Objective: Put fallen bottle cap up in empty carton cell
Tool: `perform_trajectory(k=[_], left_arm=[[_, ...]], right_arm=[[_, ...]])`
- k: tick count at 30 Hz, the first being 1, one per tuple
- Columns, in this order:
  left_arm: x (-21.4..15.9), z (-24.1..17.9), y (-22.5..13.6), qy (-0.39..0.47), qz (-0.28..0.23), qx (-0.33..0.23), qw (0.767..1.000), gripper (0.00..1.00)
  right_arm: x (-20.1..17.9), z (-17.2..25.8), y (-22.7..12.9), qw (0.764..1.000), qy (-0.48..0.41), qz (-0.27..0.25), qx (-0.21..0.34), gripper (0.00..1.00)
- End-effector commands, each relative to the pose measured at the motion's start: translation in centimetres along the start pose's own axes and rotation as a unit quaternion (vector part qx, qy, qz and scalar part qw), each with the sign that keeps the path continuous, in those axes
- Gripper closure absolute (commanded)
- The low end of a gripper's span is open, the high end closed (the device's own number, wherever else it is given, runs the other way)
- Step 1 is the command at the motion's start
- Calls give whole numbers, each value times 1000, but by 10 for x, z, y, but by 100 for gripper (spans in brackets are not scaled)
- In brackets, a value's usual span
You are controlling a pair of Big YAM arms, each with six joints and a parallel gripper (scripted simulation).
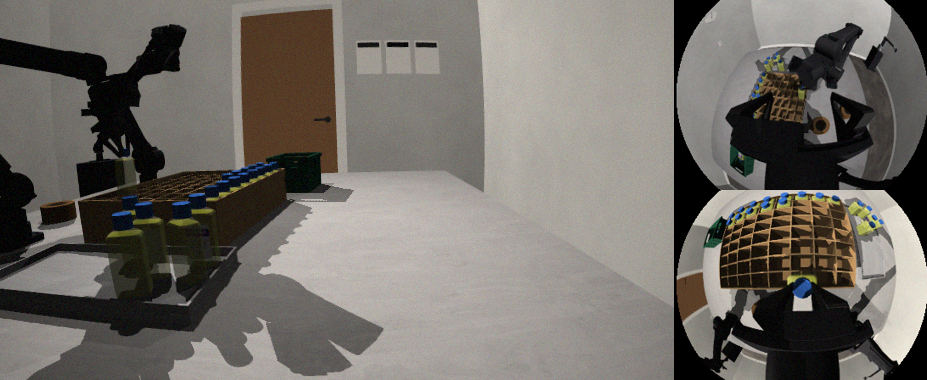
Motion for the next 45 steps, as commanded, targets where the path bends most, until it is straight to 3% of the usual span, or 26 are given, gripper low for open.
perform_trajectory(k=[1, 45], left_arm=[[9, -2, -3, 9, -7, 0, 1000, 0], [9, -2, -3, 9, -7, 0, 1000, 0]], right_arm=[[10, 0, -13, 1000, 4, -17, 13, 79], [-24, 13, 77, 1000, 9, -21, 13, 79]])
Point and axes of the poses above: on each arm, the point where the finger pads meet when closed, its own y axis out along the fingers, its own z axis across the jaws, x = y × z, the point moved 5 cm from there along -y, back along the fingers, and after that the axes turned 13 degrees about -y, right-handed, at the moved point
